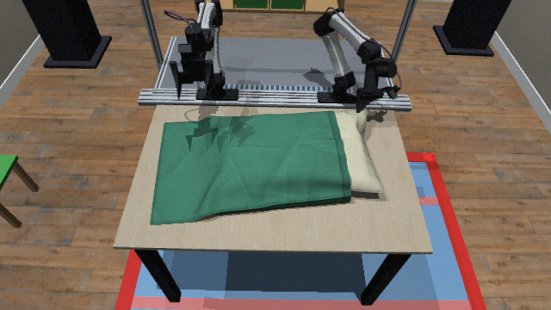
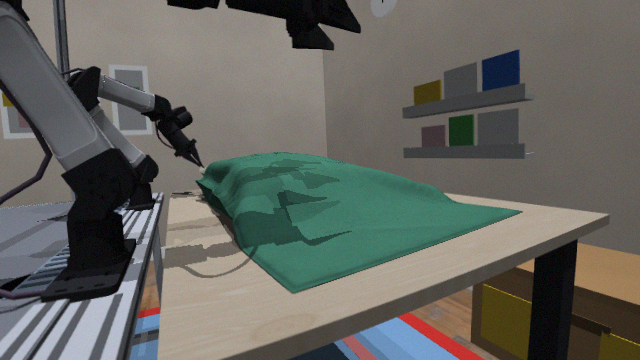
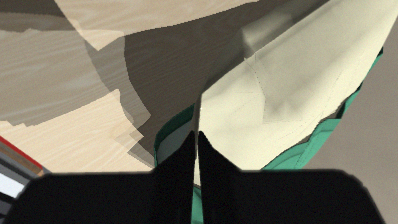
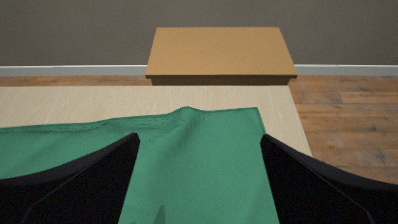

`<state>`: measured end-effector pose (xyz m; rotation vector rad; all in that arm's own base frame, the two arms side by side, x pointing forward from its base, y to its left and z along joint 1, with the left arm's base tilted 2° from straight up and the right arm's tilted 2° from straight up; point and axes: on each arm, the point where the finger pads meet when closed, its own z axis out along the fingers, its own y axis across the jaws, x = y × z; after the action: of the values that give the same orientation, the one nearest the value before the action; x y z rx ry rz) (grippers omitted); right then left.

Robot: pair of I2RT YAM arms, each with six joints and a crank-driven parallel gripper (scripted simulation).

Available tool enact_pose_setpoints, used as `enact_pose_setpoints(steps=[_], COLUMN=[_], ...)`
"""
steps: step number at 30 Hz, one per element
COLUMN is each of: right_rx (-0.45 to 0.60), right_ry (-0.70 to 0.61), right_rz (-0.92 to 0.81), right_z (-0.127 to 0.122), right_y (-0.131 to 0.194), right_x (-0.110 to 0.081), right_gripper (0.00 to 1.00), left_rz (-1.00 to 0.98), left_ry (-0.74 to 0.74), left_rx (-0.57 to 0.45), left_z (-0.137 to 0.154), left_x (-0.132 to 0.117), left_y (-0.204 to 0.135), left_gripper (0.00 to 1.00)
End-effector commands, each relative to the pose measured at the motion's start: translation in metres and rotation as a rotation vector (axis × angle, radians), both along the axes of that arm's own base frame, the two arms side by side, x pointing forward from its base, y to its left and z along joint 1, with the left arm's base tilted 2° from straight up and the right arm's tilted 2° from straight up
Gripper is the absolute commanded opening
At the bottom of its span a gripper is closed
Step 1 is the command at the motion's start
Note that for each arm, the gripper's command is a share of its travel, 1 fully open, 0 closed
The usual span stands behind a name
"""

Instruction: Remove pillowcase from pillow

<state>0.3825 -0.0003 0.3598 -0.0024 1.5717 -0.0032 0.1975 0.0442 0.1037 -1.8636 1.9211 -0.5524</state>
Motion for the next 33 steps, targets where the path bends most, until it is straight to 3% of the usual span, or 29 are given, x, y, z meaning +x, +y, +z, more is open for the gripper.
enact_pose_setpoints(steps=[1,33], right_rx=[0.002,0.002], right_ry=[0.013,0.013], right_rz=[0.017,0.017], right_z=[-0.002,-0.002], right_y=[0.005,0.005], right_x=[-0.003,-0.003], right_gripper=[1.00,1.00], left_rz=[-0.031,-0.019], left_ry=[-0.046,-0.039], left_rx=[0.053,0.070], left_z=[0.016,0.016], left_x=[0.007,0.004], left_y=[0.018,0.085], left_gripper=[0.01,0.01])
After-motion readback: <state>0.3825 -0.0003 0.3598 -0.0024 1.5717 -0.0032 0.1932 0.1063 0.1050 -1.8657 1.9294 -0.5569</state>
